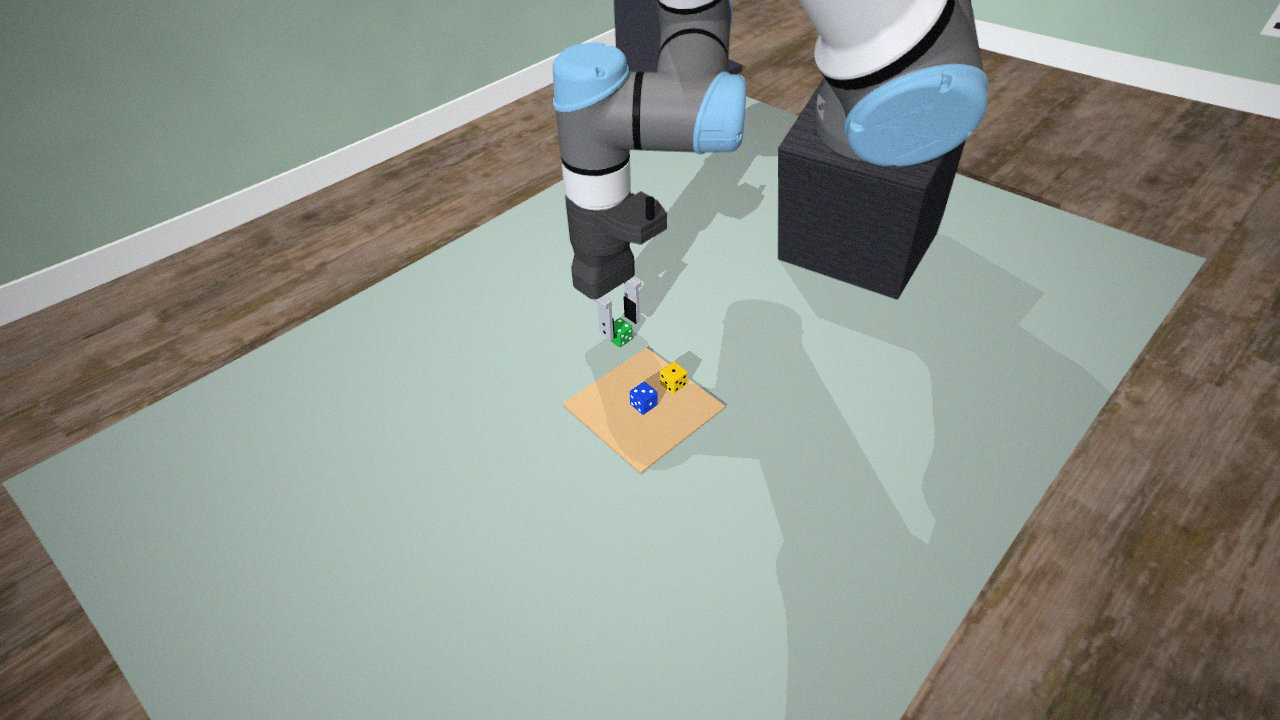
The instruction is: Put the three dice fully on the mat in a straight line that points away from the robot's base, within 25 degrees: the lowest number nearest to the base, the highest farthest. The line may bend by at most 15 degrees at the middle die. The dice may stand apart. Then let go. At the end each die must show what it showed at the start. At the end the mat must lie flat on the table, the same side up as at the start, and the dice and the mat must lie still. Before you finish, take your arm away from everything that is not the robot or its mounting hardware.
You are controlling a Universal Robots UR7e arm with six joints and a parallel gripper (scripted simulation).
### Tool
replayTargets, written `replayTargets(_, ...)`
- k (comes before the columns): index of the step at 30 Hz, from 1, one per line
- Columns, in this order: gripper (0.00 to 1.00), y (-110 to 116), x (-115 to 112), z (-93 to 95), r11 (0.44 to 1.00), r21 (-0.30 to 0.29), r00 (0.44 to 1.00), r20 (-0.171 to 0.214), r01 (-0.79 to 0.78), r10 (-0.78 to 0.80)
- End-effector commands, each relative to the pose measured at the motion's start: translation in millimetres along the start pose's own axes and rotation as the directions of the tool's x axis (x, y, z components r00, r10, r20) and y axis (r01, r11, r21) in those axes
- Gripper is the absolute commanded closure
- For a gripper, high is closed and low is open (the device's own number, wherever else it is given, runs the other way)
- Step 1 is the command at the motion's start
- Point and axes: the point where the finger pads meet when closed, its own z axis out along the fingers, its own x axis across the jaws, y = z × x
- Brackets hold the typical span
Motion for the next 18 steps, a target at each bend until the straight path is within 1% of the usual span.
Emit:
replayTargets(1, 0.21, 0, 0, 8.2, 1.000, 0.000, 1.000, 0.000, 0.000, 0.000)
replayTargets(11, 0.21, 0, 0, 19.0, 1.000, 0.000, 1.000, 0.000, 0.000, 0.000)
replayTargets(18, 0.21, 0, 0, 20.2, 1.000, 0.000, 1.000, 0.000, 0.000, 0.000)
